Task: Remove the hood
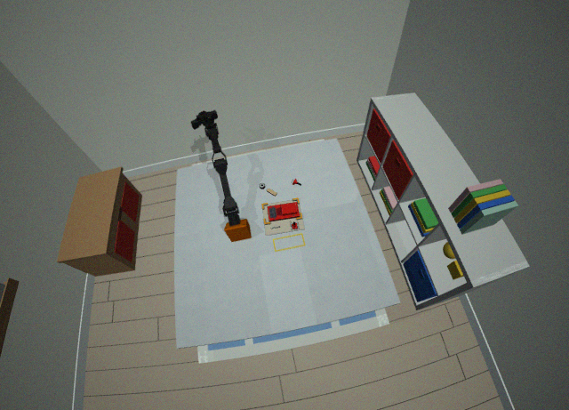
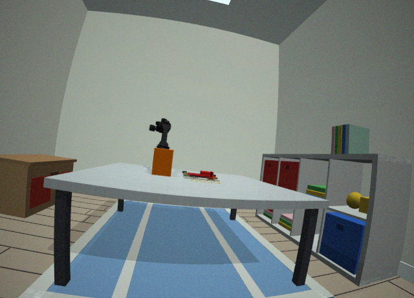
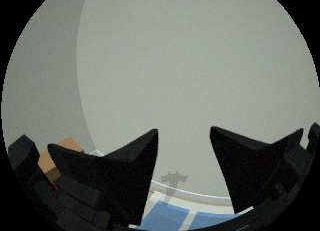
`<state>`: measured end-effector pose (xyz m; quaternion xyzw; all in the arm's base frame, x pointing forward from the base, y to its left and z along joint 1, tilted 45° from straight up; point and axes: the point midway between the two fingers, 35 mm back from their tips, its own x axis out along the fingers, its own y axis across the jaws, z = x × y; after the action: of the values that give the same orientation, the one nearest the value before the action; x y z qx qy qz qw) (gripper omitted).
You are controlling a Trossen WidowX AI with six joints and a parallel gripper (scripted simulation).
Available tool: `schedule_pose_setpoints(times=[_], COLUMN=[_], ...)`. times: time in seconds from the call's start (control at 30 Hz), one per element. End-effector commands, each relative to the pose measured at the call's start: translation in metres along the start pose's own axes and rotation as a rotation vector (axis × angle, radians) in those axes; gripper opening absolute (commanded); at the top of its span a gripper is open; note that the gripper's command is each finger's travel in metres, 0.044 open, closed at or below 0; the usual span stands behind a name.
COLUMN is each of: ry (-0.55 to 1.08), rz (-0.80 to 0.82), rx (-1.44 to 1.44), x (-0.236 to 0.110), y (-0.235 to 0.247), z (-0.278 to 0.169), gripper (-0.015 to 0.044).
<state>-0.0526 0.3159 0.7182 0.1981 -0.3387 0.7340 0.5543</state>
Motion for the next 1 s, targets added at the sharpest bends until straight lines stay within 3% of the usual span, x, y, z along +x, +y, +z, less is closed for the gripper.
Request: schedule_pose_setpoints(times=[0.0,0.27,0.6,0.97], ry=[0.004,0.182,0.413,0.659], rz=[-0.001,-0.048,-0.134,-0.260], rx=[-0.001,-0.030,-0.050,-0.008], x=[0.000,-0.006,-0.037,-0.096], y=[-0.001,-0.035,-0.092,-0.157], z=[-0.001,-0.065,-0.142,-0.216], gripper=[0.0247,0.0440,0.0440,0.0440])
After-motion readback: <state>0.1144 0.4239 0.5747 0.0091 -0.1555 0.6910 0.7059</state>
